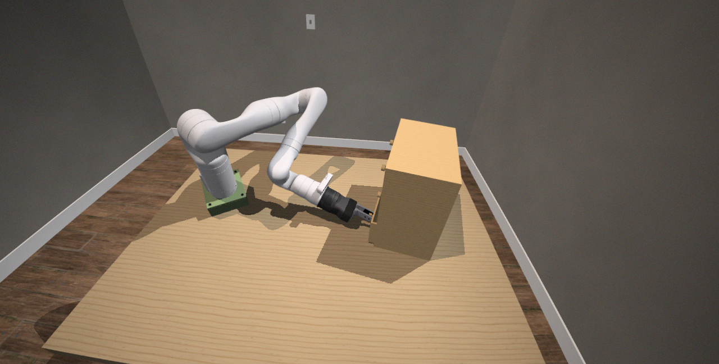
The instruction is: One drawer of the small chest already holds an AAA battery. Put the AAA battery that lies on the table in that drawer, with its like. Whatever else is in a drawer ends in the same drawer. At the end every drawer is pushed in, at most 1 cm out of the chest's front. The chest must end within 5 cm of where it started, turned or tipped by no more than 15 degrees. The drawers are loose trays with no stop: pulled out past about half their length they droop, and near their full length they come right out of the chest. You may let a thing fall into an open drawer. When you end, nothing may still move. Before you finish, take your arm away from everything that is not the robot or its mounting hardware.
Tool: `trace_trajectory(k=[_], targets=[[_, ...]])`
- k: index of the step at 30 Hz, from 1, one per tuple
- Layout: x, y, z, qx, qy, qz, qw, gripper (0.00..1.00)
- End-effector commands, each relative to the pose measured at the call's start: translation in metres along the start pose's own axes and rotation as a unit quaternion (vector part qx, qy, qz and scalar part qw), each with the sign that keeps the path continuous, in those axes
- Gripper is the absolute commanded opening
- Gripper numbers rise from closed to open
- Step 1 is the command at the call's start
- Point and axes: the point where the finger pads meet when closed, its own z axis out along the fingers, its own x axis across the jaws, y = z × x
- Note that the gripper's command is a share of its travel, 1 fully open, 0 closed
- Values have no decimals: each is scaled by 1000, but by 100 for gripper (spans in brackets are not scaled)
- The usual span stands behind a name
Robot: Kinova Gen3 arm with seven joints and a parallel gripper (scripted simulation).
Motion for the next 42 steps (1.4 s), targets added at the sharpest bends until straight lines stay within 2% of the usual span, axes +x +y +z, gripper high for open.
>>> trace_trajectory(k=[1,42], targets=[[-1,0,-1,1,-1,-1,1000,37],[-1,9,-26,1,-1,-1,1000,37]])
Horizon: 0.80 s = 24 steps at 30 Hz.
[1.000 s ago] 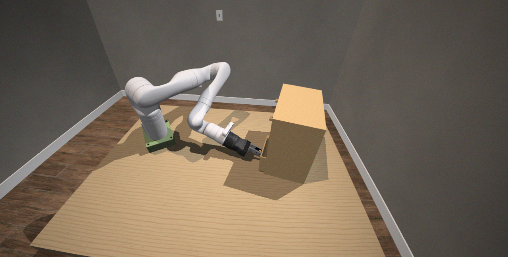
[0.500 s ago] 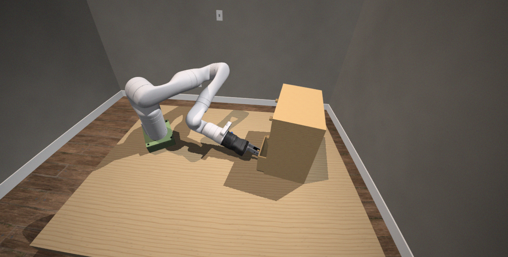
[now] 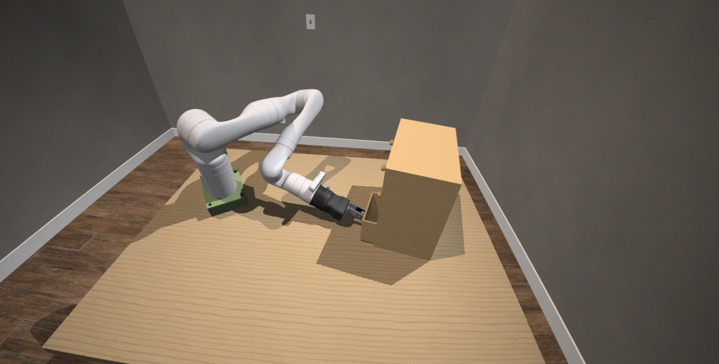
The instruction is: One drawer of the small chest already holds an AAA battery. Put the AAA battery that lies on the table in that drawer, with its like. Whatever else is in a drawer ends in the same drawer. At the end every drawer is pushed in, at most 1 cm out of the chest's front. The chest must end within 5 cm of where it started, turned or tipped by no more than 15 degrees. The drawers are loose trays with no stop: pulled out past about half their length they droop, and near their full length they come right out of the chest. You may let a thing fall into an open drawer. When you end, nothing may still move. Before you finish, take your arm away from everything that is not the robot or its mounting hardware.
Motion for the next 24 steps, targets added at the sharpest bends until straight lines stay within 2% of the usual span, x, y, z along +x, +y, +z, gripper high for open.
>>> trace_trajectory(k=[1,24], targets=[[-1,0,-2,1,-1,-1,1000,37],[-1,4,-13,1,-1,-1,1000,37]])
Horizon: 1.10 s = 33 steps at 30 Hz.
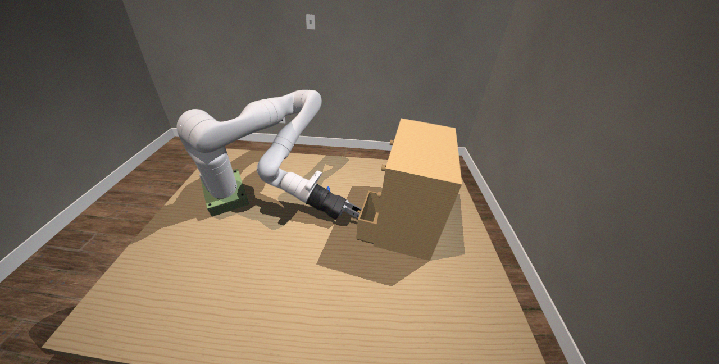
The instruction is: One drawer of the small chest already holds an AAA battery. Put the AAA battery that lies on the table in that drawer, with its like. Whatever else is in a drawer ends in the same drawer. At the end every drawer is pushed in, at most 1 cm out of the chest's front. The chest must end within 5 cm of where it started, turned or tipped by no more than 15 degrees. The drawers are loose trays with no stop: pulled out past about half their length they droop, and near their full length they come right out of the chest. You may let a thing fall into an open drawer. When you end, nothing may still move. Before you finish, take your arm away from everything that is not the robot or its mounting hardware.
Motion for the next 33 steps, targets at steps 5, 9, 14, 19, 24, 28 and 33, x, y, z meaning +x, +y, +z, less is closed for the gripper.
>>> trace_trajectory(k=[5,9,14,19,24,28,33], targets=[[-1,0,-2,1,-1,-1,1000,37],[-1,1,-4,1,-1,-1,1000,37],[-1,1,-5,1,-1,-1,1000,37],[-1,1,-6,1,-1,-1,1000,37],[-1,2,-8,1,-1,-1,1000,37],[-1,2,-8,1,-1,-1,1000,37],[-1,2,-9,1,-1,-1,1000,37]])
